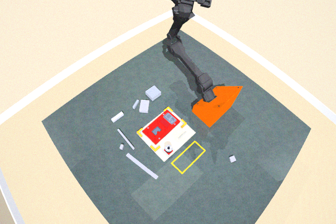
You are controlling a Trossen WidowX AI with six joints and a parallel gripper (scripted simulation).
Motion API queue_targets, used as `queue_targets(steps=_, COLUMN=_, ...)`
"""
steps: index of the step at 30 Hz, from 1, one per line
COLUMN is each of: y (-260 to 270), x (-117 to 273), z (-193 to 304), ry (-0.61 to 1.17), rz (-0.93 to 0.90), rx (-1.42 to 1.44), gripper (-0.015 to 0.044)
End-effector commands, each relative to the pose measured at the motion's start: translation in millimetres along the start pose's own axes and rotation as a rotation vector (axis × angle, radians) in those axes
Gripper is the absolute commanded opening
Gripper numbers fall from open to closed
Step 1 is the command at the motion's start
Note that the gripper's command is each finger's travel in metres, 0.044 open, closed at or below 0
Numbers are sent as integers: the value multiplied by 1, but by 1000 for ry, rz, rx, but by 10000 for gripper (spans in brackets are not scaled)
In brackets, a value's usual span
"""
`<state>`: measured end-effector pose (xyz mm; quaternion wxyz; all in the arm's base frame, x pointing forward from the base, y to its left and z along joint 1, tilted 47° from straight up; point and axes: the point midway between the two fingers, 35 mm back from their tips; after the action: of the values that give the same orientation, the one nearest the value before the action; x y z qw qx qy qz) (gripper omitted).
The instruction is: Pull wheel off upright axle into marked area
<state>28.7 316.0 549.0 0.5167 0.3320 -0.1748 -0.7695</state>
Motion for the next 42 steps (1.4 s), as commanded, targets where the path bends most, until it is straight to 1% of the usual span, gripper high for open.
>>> queue_targets(steps=1, y=-16, x=-21, z=-41, ry=-138, rz=34, rx=159, gripper=300)
queue_targets(steps=10, y=-39, x=-50, z=-145, ry=-447, rz=167, rx=491, gripper=300)
queue_targets(steps=14, y=-46, x=-54, z=-196, ry=-585, rz=254, rx=627, gripper=300)
queue_targets(steps=19, y=-50, x=-51, z=-260, ry=-751, rz=387, rx=783, gripper=300)
queue_targets(steps=24, y=-51, x=-37, z=-321, ry=-905, rz=549, rx=918, gripper=300)
queue_targets(steps=29, y=-53, x=-16, z=-378, ry=-1016, rz=729, rx=1027, gripper=300)
queue_targets(steps=31, y=-53, x=-8, z=-395, ry=-1047, rz=791, rx=1056, gripper=300)
queue_targets(steps=35, y=-52, x=2, z=-413, ry=-1082, rz=861, rx=1084, gripper=300)
queue_targets(steps=42, y=-45, x=52, z=-482, ry=-1223, rz=1187, rx=1160, gripper=300)
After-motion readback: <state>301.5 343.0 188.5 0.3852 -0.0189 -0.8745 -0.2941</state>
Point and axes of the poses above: the point midway between the two fingers, 35 mm back from their tips, its own x axis back along the fingers, its own y axis across the jaws, z = x × y, and after that the axes turned 2 degrees about -x, right-handed
